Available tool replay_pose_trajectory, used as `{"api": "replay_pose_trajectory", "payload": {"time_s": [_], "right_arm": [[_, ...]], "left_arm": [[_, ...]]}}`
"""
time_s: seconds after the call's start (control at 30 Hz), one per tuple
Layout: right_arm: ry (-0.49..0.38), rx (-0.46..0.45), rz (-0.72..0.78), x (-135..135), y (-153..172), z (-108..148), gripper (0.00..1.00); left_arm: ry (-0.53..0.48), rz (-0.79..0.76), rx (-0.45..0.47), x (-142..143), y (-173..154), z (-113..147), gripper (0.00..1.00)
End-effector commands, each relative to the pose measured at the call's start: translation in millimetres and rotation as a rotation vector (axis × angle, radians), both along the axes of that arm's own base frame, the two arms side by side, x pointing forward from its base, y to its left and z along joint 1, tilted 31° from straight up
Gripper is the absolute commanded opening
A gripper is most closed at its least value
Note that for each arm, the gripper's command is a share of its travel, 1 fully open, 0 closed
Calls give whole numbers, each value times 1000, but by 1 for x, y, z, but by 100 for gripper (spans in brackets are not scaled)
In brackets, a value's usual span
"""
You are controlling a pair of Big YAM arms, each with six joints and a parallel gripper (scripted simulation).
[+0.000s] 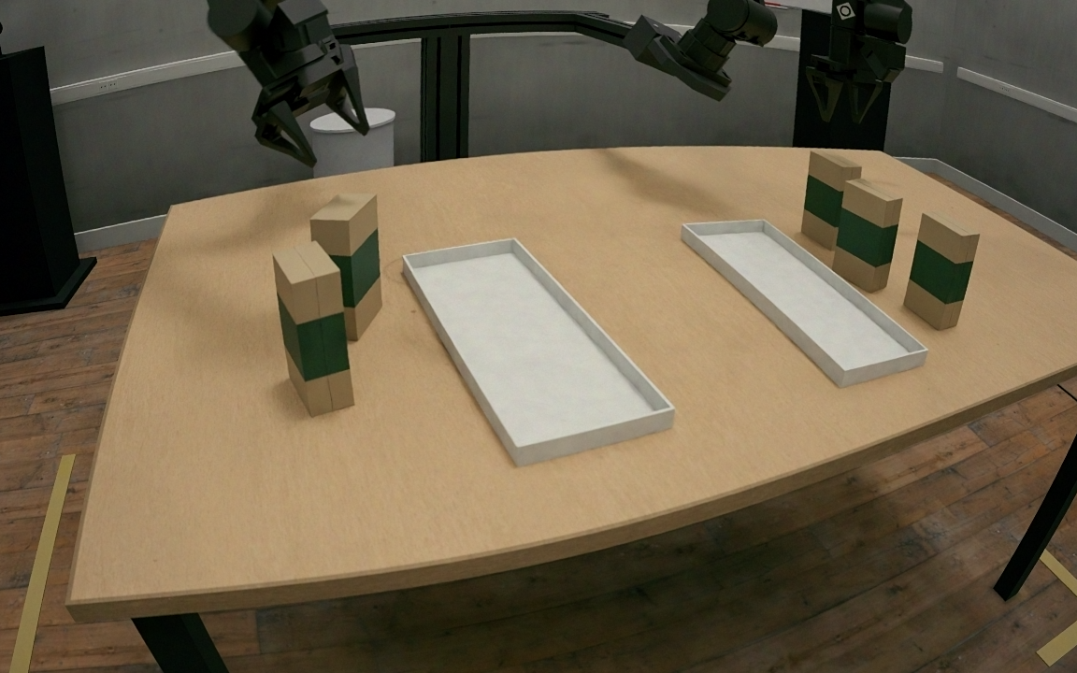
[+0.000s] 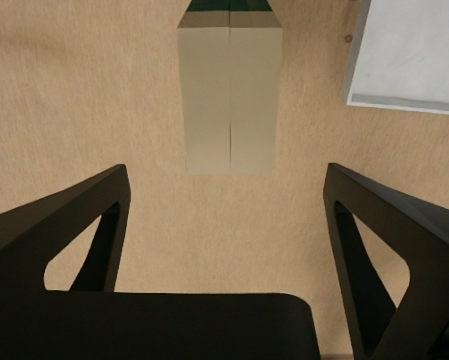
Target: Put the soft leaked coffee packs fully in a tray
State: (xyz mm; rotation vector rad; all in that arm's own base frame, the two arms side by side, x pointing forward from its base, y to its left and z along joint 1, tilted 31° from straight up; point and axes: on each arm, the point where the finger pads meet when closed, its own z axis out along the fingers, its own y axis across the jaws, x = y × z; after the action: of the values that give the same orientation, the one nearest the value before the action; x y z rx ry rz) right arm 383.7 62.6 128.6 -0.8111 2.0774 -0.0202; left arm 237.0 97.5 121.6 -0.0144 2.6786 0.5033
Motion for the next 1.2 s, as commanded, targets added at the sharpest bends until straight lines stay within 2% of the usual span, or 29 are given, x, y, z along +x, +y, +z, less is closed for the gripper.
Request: {"api": "replay_pose_trajectory", "payload": {"time_s": [0.0, 0.03, 0.07, 0.23, 0.27, 0.43, 0.5, 0.63, 0.67, 0.97, 1.17], "right_arm": [[72, 65, -117, 2, 7, -3, 76], [67, 72, -154, 8, 8, 5, 76], [78, 76, -193, 8, 8, 5, 76], [130, 98, -384, 8, 9, 6, 76], [141, 102, -422, 8, 9, 6, 76], [195, 122, -613, 8, 10, 6, 76], [195, 122, -613, 8, 10, 6, 76], [238, 138, -766, 8, 11, 5, 76], [249, 141, -804, 8, 11, 5, 76], [346, 175, -1161, 9, 7, 3, 76], [348, 178, -1171, 9, 4, 2, 76]], "left_arm": [[-18, 5, 2, 7, 1, 10, 76], [2, 23, -8, 3, 3, -11, 76], [6, 17, -5, 4, 5, -15, 76], [6, 16, -5, 4, 5, -15, 76], [-17, 5, 2, 10, 3, -2, 76], [-17, 5, 2, 10, 3, -2, 76], [-17, 5, 2, 10, 3, -2, 76], [-17, 5, 2, 10, 3, -2, 76], [9, 6, -2, 5, 5, -17, 76], [10, 6, -2, 14, 15, -38, 76], [10, 6, -2, 18, 19, -47, 76]]}}
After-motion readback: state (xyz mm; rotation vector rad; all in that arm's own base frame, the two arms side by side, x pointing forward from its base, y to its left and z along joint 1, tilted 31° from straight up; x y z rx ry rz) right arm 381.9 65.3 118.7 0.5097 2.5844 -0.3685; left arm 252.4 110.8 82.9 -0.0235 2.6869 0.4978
